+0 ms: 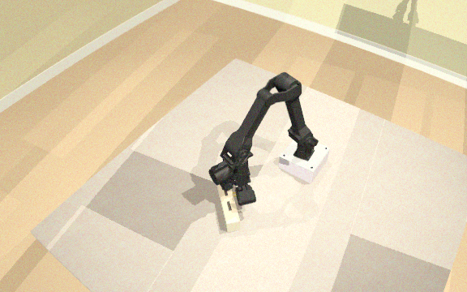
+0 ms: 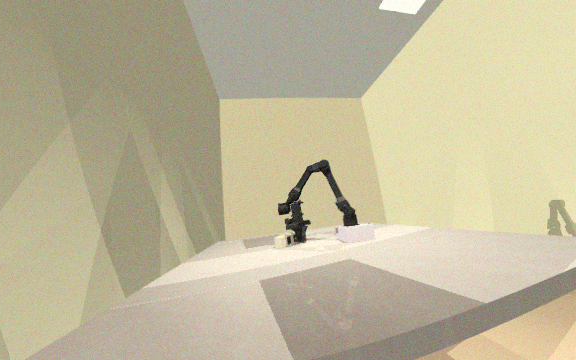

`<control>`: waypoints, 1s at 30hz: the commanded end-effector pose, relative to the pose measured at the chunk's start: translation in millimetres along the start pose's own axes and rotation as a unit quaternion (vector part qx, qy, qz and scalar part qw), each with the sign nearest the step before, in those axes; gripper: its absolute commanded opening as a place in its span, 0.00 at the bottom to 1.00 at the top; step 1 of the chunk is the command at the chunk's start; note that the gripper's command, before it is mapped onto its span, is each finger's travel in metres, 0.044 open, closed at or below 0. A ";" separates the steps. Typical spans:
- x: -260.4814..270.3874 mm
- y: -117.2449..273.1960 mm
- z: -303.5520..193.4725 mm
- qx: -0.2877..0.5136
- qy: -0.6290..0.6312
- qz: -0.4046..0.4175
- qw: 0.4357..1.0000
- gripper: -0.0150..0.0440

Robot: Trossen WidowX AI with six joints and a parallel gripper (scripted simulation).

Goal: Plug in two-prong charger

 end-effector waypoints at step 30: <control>-1.3 0.5 10.1 0.001 0.002 0.001 1.000 0.25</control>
Point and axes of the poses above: the point midway between the two fingers, 35 mm back from their tips, its own y axis back along the fingers, its own x axis across the jaws, z = x × y, the point moved 4 cm from there along y, back along the fingers, and after that the axes turned 8 degrees about y, right-handed, at the moved point
